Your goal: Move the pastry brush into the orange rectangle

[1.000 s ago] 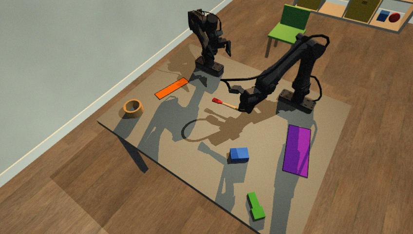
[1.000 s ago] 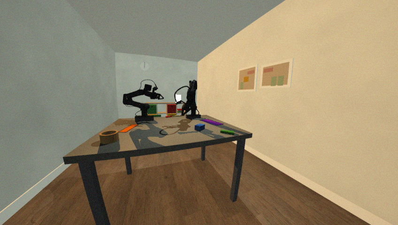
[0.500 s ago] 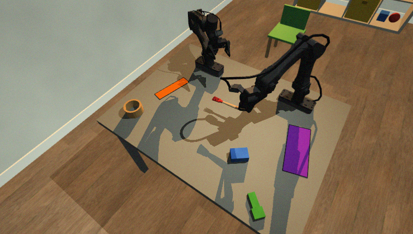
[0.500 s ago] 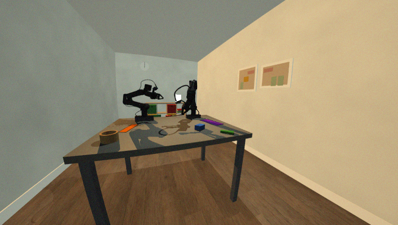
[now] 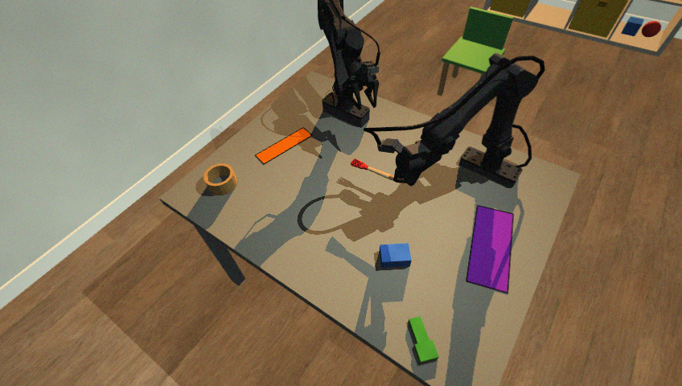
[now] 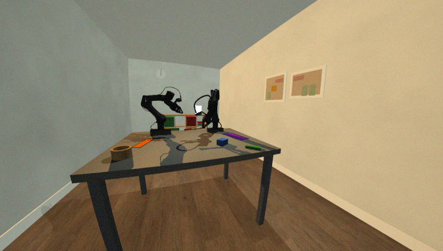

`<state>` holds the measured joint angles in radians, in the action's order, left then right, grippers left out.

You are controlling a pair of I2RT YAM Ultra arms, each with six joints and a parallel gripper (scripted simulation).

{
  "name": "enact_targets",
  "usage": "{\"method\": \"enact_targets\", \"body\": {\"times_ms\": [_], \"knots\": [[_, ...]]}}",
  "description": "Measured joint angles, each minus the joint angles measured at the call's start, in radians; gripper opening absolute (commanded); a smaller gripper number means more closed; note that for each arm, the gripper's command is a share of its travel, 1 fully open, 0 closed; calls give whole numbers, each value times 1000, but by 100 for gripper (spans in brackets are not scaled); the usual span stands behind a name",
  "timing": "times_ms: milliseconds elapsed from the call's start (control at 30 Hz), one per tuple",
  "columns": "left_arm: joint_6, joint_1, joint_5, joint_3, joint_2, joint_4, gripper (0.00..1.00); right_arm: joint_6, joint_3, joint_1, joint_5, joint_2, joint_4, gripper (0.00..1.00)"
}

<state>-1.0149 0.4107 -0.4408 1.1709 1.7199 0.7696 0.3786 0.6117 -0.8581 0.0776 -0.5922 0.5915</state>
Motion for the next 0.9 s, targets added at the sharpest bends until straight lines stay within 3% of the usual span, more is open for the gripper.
{"method": "enact_targets", "body": {"times_ms": [167,600,900], "knots": [[0,0,0,0,0,0,7,131,89,78,73,-170,42,61],[0,0,0,0,0,0,7,529,402,320,292,-812,142,61],[0,0,0,0,0,0,7,688,530,387,363,-1056,219,61]]}}
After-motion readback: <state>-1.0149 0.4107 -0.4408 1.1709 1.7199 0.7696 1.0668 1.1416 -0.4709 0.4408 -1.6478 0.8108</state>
